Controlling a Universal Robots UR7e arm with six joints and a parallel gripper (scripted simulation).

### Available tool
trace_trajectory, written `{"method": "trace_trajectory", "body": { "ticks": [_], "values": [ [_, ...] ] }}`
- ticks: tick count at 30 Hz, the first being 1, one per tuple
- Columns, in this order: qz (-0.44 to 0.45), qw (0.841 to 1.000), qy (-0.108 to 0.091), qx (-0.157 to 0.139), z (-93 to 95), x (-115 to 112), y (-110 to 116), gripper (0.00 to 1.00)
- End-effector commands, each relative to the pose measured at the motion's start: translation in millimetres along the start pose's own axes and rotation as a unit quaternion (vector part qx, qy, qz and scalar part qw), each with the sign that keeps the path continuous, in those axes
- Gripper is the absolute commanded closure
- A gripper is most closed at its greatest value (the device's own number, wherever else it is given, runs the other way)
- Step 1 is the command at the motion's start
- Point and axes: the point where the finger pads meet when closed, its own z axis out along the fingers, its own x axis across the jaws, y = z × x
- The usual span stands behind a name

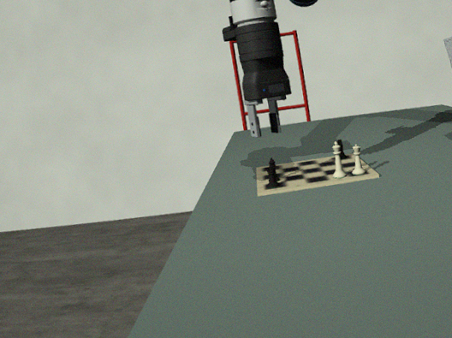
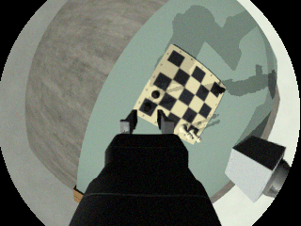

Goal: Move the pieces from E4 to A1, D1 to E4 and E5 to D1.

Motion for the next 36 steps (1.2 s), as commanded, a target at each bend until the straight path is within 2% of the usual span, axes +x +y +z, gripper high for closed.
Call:
{"method": "trace_trajectory", "body": {
  "ticks": [1, 36],
  "values": [
    [0.000, 1.000, -0.001, 0.000, -0.5, -0.4, -0.3, 0.27],
    [0.008, 1.000, -0.001, 0.000, 2.5, -0.5, -0.2, 0.27]
  ]
}}
